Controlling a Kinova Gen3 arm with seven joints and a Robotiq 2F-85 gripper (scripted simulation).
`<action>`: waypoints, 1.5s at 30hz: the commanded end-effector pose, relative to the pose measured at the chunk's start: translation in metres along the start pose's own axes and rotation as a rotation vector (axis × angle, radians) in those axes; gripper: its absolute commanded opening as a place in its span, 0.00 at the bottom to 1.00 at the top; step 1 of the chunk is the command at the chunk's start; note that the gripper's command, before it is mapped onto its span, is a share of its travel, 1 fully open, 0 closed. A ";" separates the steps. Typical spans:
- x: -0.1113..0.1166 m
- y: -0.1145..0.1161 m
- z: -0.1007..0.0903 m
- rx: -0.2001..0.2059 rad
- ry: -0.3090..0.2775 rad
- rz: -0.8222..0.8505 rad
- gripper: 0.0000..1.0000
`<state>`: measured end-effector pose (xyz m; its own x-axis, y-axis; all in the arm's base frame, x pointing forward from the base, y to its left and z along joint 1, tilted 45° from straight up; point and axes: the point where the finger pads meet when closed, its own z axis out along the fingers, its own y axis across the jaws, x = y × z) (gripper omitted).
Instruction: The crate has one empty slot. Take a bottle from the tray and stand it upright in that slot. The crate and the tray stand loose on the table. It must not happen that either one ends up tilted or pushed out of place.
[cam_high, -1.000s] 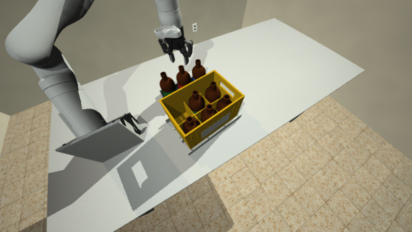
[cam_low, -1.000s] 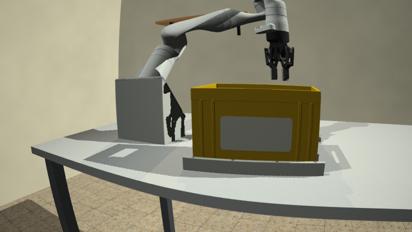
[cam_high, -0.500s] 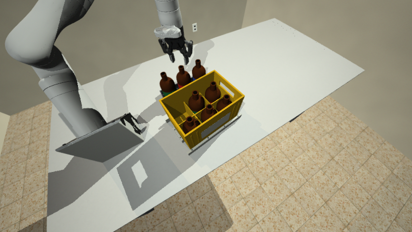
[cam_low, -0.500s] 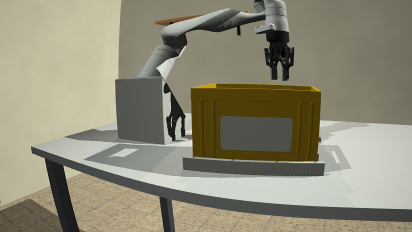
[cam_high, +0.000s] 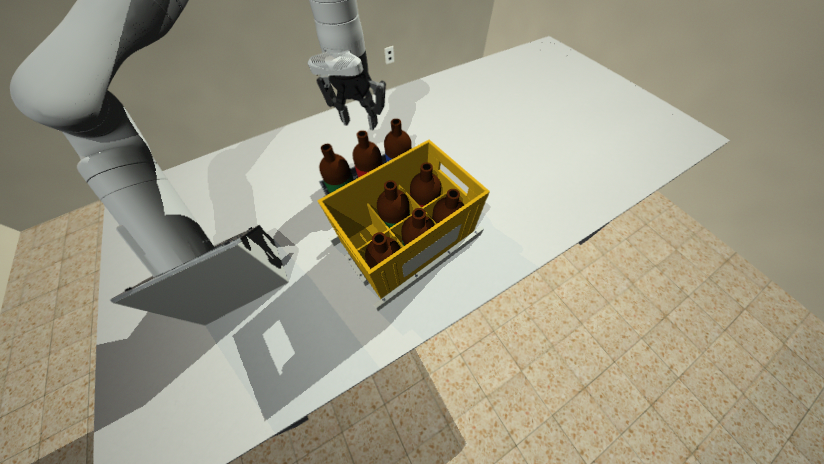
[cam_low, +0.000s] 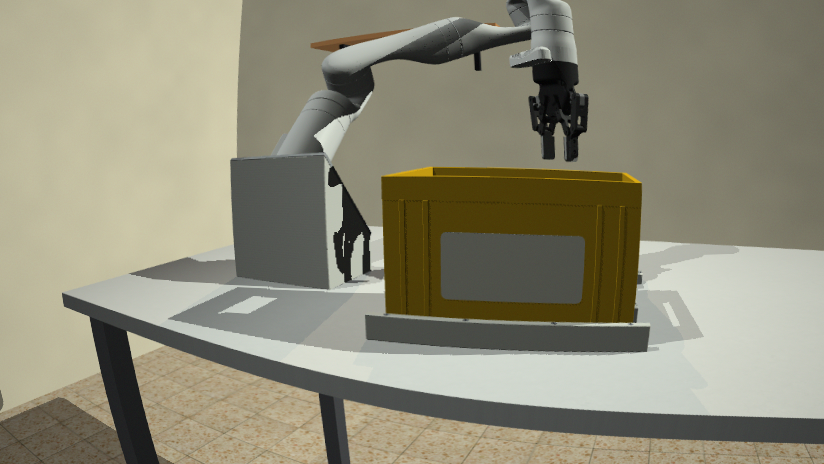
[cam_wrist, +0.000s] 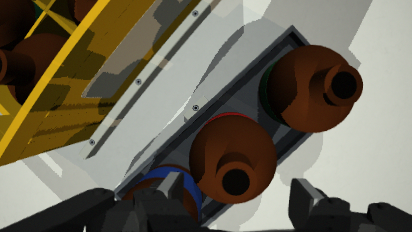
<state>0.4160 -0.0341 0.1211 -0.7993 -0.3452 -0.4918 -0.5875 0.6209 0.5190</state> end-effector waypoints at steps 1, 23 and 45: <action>-0.001 -0.003 0.001 0.006 -0.001 -0.010 0.64; -0.001 -0.003 0.005 0.006 -0.001 -0.010 0.64; -0.001 -0.003 0.026 0.006 -0.001 -0.010 0.64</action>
<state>0.4212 -0.0197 0.1067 -0.7984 -0.3430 -0.4949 -0.5879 0.6216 0.5177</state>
